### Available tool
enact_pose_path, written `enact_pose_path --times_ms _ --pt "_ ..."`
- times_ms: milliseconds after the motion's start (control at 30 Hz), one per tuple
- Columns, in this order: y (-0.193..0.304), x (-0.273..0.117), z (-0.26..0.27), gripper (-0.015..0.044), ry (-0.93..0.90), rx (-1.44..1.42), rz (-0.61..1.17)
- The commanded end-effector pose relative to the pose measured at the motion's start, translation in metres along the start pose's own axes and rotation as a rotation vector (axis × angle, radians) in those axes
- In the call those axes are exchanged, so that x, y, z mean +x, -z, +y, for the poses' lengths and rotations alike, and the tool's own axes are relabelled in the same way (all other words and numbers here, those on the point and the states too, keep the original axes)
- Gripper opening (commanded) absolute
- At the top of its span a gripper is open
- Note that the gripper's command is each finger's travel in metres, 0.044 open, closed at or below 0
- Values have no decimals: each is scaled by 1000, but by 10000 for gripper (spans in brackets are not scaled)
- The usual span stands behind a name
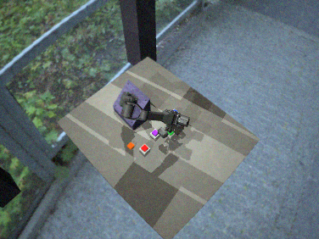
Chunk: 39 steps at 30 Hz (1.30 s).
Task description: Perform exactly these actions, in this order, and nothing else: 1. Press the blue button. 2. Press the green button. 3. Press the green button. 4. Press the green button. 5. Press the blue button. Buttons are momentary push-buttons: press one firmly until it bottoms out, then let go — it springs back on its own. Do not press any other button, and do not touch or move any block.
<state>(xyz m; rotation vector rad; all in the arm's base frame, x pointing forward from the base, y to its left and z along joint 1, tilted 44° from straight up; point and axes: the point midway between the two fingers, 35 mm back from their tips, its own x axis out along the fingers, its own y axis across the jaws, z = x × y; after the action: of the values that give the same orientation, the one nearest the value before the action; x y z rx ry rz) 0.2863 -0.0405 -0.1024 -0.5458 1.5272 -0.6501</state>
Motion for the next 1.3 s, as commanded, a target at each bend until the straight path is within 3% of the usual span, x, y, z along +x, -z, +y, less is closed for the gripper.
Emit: enact_pose_path --times_ms 0,200,1267 --pt "0 1 -1 20 4 -6 0" --pt "0 -32 0 20 3 -6 0" --pt "0 1 -1 20 4 -6 0"
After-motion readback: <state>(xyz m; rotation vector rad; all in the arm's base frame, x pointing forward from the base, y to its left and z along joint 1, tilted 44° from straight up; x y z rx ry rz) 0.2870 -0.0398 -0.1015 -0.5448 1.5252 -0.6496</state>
